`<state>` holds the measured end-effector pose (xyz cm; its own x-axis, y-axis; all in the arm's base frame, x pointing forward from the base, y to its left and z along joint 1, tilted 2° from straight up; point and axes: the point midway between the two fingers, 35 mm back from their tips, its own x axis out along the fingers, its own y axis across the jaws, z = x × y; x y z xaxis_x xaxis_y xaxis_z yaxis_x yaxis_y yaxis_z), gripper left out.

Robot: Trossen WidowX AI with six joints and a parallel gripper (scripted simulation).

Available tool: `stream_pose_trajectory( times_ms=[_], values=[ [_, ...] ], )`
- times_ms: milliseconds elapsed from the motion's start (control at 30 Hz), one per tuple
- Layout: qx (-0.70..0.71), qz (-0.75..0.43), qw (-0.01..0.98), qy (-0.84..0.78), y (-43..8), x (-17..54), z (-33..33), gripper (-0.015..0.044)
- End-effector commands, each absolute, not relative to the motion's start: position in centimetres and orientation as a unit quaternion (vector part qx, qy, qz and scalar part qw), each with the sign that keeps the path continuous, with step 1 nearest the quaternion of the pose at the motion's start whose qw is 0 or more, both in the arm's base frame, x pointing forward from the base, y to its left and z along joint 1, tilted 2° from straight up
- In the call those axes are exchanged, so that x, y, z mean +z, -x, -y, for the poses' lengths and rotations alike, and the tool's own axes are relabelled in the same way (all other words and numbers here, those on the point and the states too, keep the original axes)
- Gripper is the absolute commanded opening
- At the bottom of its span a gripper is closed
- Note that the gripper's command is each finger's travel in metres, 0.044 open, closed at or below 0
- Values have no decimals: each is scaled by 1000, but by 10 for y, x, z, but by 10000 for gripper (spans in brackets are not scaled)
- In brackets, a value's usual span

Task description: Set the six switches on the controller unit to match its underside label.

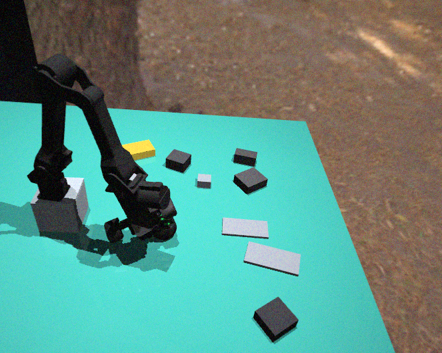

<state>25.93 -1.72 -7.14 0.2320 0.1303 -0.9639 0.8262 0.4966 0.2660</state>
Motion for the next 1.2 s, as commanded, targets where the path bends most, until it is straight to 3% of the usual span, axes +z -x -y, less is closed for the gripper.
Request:
stream_pose_trajectory(
  times_ms=[0,300,333,567,767,1167],
  values=[
    [-256,-559,661,-430,-270,-71,12,0],
    [-256,-559,661,-430,-280,-71,6,0],
    [-278,-564,652,-423,-260,-71,17,0],
    [-257,-559,662,-429,-250,-20,22,0],
    [-258,-560,660,-428,-251,-18,21,0],
    [-350,-647,580,-350,-295,-15,-55,0]
  ],
)
